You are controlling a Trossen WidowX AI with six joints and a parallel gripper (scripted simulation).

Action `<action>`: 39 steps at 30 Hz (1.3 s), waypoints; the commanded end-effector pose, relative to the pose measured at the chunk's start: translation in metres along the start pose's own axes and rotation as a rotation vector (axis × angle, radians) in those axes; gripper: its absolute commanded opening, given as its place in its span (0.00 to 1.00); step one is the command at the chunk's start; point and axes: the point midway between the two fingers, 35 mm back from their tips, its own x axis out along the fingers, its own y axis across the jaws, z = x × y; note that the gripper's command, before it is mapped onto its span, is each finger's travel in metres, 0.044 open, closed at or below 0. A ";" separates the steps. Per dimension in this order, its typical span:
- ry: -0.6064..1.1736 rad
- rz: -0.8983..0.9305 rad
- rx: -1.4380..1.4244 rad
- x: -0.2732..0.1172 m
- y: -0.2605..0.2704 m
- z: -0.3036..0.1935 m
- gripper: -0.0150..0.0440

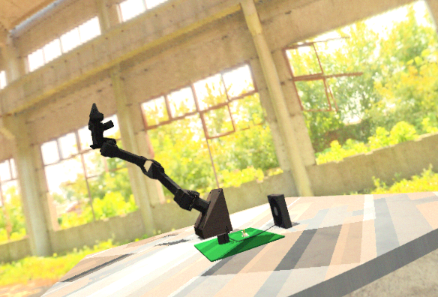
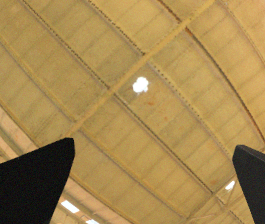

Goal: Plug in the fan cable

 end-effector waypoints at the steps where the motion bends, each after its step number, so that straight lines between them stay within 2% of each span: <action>1: 0.133 -0.009 0.168 -0.012 0.031 -0.045 1.00; 5: 0.284 0.011 0.327 -0.029 0.077 -0.093 1.00; 10: 0.281 0.016 0.397 -0.039 0.106 -0.105 1.00; 17: 0.407 0.061 0.540 -0.058 0.164 -0.133 1.00; 25: 0.616 0.167 0.754 -0.091 0.263 -0.158 1.00; 33: 0.863 0.359 0.995 -0.148 0.389 -0.147 1.00; 39: 0.969 0.511 1.125 -0.178 0.457 -0.116 1.00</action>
